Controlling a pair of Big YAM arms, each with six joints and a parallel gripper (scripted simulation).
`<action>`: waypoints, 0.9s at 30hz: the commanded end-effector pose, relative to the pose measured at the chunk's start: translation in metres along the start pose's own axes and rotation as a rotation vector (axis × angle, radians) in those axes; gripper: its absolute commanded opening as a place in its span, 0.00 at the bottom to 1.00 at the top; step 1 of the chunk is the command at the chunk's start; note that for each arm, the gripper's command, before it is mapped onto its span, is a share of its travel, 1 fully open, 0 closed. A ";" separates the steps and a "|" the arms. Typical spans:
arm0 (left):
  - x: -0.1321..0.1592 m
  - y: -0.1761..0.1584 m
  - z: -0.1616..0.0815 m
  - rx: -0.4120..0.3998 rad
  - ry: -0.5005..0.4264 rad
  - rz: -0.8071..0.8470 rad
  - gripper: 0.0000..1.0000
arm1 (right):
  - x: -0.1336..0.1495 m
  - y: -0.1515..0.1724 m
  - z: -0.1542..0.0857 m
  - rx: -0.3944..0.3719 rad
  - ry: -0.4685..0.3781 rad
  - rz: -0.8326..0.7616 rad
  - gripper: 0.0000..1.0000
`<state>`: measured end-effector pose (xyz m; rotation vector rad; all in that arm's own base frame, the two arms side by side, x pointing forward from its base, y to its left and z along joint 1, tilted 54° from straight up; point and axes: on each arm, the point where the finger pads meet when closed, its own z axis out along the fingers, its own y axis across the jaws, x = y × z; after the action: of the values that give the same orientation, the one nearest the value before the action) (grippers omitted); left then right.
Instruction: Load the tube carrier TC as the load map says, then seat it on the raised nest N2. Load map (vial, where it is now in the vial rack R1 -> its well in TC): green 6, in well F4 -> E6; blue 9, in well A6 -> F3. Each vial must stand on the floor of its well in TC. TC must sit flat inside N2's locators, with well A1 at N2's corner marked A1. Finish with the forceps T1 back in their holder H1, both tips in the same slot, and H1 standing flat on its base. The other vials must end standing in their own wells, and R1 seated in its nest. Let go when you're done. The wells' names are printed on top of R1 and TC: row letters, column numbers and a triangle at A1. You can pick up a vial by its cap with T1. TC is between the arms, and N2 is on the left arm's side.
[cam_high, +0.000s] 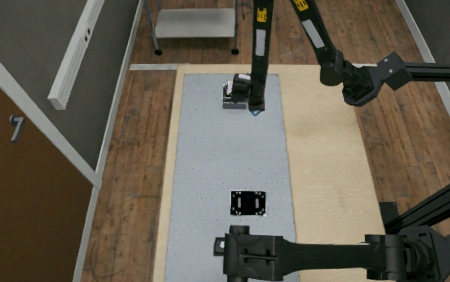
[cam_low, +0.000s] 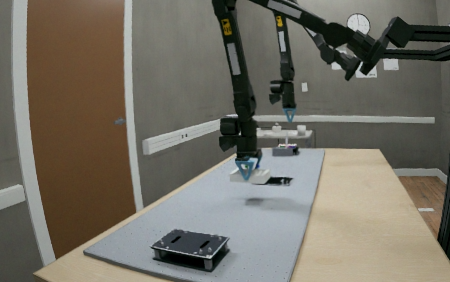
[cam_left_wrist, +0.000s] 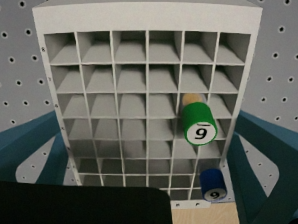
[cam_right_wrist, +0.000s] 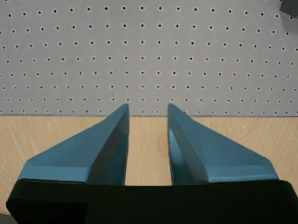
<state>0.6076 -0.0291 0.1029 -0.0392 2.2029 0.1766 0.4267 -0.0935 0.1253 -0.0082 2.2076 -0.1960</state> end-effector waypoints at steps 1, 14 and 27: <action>-0.006 0.010 -0.007 -0.004 -0.017 0.007 0.00 | -0.002 -0.001 -0.001 0.002 -0.007 0.007 0.24; -0.008 0.028 -0.007 -0.004 -0.018 0.007 0.00 | -0.002 -0.001 -0.001 0.002 -0.007 0.007 0.24; -0.007 0.047 -0.008 -0.004 -0.009 0.009 0.00 | -0.002 -0.001 -0.001 0.002 -0.007 0.007 0.24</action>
<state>0.6056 0.0042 0.1083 -0.0297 2.2031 0.1718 0.4267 -0.0935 0.1253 -0.0082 2.2076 -0.1960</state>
